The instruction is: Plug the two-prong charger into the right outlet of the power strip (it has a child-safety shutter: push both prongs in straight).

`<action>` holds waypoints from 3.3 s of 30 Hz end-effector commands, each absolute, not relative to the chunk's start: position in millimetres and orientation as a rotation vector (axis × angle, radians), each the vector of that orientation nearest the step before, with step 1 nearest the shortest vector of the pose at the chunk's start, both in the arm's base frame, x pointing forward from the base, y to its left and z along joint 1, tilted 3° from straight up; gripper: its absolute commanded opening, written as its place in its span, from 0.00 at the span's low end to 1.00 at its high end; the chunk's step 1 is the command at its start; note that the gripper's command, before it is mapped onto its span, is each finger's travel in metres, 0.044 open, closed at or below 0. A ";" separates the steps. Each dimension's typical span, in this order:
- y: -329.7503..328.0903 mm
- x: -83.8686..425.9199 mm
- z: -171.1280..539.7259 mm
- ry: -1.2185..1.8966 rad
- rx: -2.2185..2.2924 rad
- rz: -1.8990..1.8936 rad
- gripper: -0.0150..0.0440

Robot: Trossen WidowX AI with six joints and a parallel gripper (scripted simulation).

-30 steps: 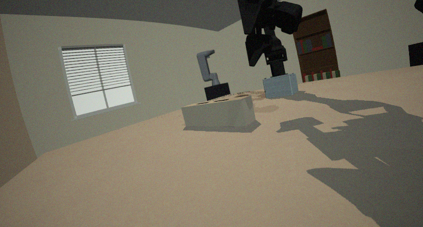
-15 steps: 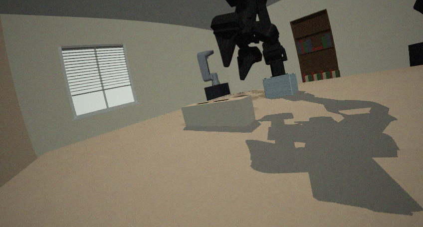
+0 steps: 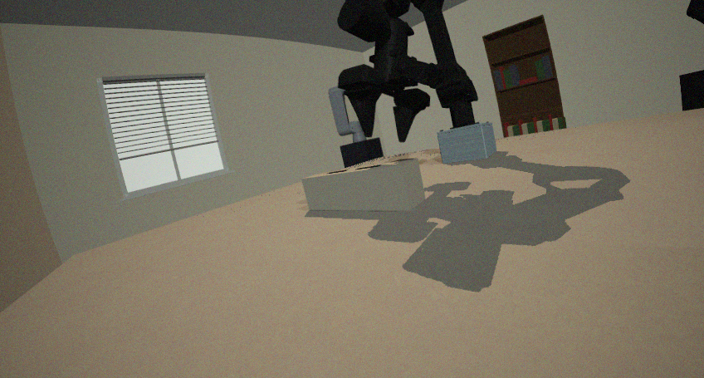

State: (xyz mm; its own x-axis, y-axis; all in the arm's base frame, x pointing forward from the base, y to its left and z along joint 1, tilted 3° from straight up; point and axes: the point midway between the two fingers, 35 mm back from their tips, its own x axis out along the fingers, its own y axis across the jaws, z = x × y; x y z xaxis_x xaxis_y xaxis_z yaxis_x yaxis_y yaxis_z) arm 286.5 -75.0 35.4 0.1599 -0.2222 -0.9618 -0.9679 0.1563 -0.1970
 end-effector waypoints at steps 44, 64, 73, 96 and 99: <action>-107.8 199.5 -5.6 1.515 -0.849 0.793 1.00; -107.7 197.7 -37.4 1.516 -0.848 0.793 1.00; -108.8 198.5 -37.8 1.516 -0.854 0.785 0.87; -108.9 200.2 -20.7 1.516 -0.852 0.787 0.25; -108.4 200.3 -9.1 1.516 -0.851 0.789 0.25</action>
State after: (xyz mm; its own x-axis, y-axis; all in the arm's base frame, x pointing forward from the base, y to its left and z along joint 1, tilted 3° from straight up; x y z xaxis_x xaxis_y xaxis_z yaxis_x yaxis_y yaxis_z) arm 197.2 -107.8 -22.0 -0.0804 -0.0783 -0.9937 -0.8617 0.5065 0.0298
